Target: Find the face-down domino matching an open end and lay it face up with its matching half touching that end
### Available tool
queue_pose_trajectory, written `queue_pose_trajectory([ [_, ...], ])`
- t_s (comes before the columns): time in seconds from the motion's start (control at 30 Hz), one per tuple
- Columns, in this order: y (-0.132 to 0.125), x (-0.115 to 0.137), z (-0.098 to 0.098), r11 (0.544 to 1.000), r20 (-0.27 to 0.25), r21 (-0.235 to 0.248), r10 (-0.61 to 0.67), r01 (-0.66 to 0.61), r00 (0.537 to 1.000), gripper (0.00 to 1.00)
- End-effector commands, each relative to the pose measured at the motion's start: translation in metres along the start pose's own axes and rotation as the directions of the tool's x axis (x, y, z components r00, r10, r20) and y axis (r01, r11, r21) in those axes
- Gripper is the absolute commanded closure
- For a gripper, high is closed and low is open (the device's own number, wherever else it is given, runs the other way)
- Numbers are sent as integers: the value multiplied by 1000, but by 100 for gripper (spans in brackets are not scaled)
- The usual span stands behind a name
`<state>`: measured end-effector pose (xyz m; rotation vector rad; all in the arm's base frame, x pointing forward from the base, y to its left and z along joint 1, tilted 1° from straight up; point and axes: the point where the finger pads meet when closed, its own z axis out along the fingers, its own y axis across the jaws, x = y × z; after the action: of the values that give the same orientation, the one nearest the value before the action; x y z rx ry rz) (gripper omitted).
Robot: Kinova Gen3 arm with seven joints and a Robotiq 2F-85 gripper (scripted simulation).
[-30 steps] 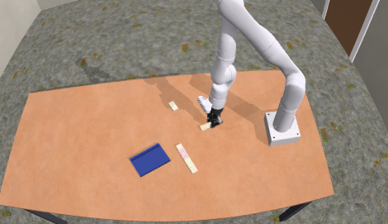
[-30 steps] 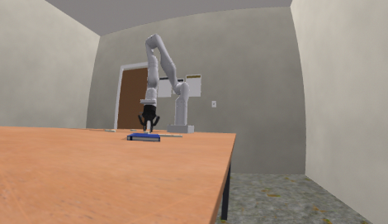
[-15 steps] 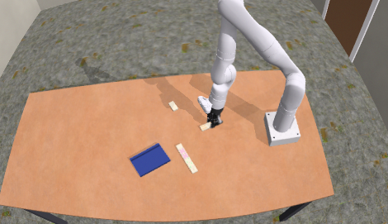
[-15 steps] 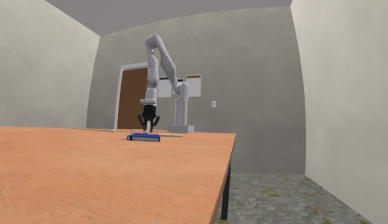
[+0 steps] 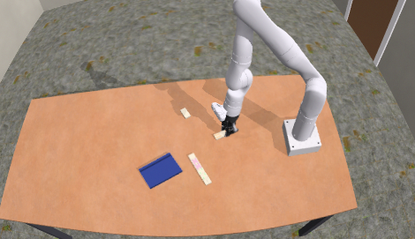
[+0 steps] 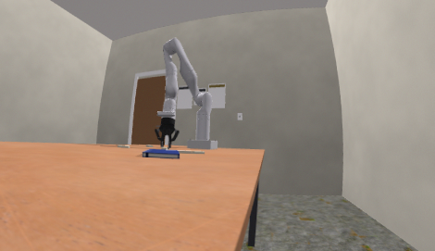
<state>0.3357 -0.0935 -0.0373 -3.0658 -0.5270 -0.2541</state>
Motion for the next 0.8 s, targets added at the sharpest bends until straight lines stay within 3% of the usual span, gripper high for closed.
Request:
queue_pose_trajectory([
  [0.0, 0, 0, 0, 1000, 0, 1, 0, 0, 1000, 65],
  [0.27, 0, 0, 0, 1000, 0, 1, 0, 0, 1000, 65],
  [0.3, 0, 0, 0, 1000, 0, 1, 0, 0, 1000, 51],
  [0.77, 0, 0, 0, 1000, 0, 1, 0, 0, 1000, 51],
])
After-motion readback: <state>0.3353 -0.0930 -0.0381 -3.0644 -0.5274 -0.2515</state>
